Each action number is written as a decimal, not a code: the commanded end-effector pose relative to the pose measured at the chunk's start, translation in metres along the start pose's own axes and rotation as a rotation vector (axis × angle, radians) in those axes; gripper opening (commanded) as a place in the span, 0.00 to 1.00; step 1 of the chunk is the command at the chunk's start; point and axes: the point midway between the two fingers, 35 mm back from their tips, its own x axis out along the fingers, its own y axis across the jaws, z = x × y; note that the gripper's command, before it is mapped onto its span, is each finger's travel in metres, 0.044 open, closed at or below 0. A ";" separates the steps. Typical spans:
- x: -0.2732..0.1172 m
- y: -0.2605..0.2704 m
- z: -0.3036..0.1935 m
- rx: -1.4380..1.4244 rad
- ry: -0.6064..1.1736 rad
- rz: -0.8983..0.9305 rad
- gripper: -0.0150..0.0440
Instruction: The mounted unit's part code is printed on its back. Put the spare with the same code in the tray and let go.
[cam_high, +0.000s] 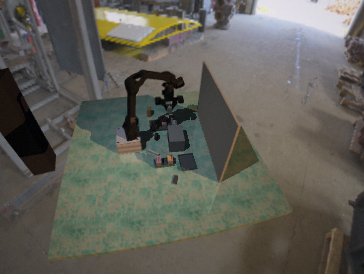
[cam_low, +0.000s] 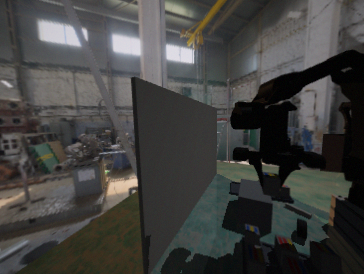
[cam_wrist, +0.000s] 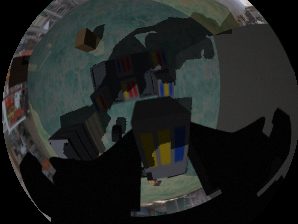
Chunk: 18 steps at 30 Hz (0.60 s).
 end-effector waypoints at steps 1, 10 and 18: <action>0.000 -0.016 -0.019 0.008 0.006 -0.001 0.25; 0.001 -0.044 -0.062 0.051 -0.002 -0.001 0.25; 0.002 -0.058 -0.096 0.093 -0.013 0.007 0.25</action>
